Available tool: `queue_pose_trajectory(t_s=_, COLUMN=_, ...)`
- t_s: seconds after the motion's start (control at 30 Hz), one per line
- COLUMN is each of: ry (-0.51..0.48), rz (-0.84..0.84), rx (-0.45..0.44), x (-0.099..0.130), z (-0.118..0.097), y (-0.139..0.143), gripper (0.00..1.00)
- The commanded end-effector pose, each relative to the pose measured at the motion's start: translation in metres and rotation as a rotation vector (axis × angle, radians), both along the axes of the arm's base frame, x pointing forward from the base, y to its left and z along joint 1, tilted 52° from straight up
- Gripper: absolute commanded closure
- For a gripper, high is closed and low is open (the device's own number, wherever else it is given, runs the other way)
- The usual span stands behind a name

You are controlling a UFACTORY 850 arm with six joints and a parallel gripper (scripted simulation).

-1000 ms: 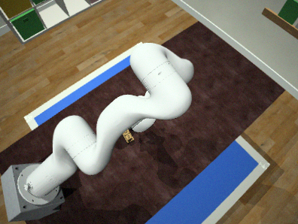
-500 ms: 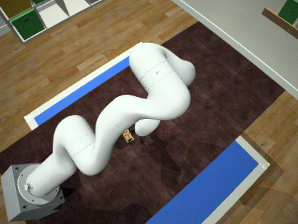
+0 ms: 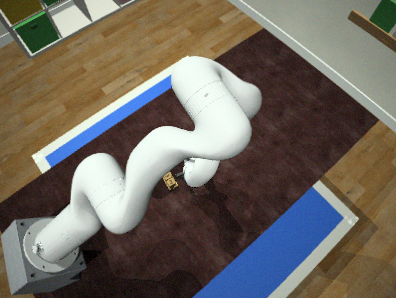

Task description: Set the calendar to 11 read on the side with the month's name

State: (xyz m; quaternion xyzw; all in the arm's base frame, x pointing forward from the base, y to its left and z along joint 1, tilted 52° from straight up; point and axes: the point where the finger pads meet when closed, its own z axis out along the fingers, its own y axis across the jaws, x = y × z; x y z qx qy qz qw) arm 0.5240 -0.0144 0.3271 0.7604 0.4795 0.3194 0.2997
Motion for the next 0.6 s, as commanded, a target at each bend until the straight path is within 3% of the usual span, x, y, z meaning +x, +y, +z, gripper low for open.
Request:
queue_pose_trajectory(t_s=0.0, ry=-0.003, rz=0.002, rx=0.002, x=0.006, z=-0.004, y=-0.002, gripper=0.0)
queue_pose_trajectory(t_s=0.57, ry=-0.003, rz=0.002, rx=0.002, x=0.024, z=-0.018, y=-0.005, gripper=0.0)
